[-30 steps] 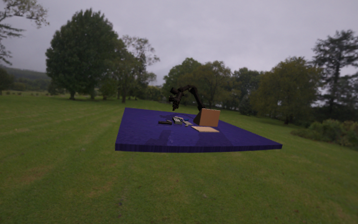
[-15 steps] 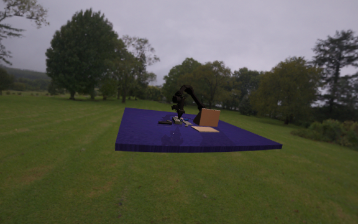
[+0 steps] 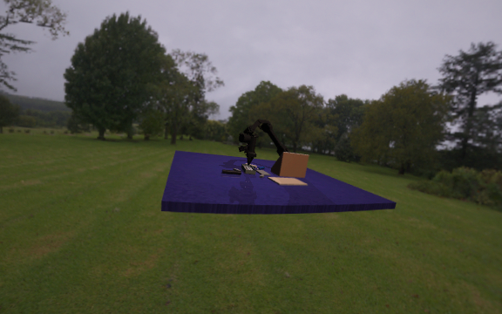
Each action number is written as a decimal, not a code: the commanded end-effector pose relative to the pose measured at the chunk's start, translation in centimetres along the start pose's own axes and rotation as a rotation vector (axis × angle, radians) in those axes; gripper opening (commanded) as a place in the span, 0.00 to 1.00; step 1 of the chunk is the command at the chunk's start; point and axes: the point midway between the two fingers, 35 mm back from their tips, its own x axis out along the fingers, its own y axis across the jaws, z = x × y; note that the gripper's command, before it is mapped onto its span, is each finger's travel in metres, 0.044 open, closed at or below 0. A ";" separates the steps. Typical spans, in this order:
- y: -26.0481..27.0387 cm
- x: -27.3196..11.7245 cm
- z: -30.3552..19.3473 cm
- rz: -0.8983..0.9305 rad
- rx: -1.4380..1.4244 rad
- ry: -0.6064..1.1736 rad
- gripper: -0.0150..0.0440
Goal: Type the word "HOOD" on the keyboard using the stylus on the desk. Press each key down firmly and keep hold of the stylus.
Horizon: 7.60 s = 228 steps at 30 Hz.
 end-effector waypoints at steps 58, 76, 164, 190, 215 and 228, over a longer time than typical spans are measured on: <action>3.0 0.0 -3.7 0.000 -0.017 0.000 0.25; 3.4 -2.1 -3.6 0.001 -0.016 0.000 0.25; -13.6 -1.5 -12.8 0.226 -0.877 -0.478 0.51; -13.6 0.1 -12.8 0.225 -0.877 -0.478 0.51; -13.6 1.7 -12.7 0.224 -0.877 -0.478 0.51; -13.6 2.4 -12.7 0.224 -0.878 -0.478 0.51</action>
